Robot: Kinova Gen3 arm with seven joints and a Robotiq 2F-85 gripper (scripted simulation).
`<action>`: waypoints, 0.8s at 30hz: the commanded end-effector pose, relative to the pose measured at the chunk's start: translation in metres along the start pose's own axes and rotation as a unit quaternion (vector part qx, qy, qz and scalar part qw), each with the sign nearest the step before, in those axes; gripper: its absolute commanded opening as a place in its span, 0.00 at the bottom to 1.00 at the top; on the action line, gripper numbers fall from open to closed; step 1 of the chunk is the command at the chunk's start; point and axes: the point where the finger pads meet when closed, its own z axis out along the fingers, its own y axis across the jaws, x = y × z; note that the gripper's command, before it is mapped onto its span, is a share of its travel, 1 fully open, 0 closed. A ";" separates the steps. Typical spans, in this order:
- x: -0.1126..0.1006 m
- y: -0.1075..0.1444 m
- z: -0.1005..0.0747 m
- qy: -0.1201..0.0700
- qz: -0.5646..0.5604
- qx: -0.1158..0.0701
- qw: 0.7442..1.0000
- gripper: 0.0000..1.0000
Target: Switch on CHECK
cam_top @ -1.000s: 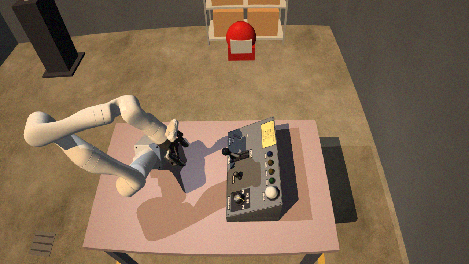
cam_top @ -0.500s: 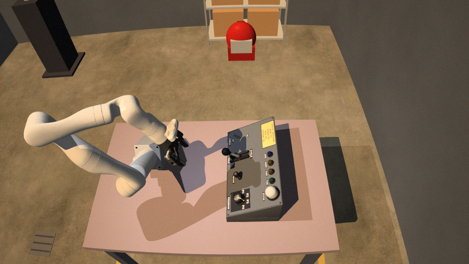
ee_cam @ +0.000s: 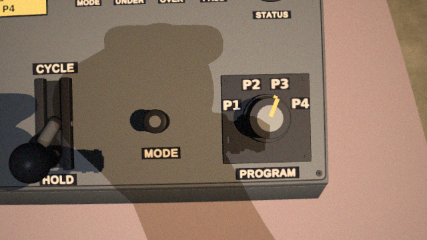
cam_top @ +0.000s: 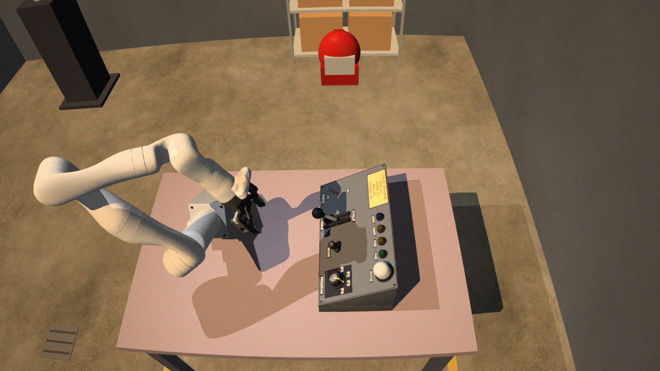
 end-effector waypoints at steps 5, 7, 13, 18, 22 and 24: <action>0.001 -0.001 0.000 0.000 0.008 0.000 1.000 1.00; 0.001 -0.002 0.000 0.000 0.014 0.000 1.000 1.00; 0.001 -0.005 -0.001 -0.001 0.042 -0.002 0.999 1.00; 0.002 -0.010 -0.001 -0.002 0.079 -0.003 0.997 1.00; 0.003 -0.012 -0.002 -0.002 0.098 -0.004 0.995 1.00; 0.003 -0.015 -0.002 -0.003 0.118 -0.005 0.993 1.00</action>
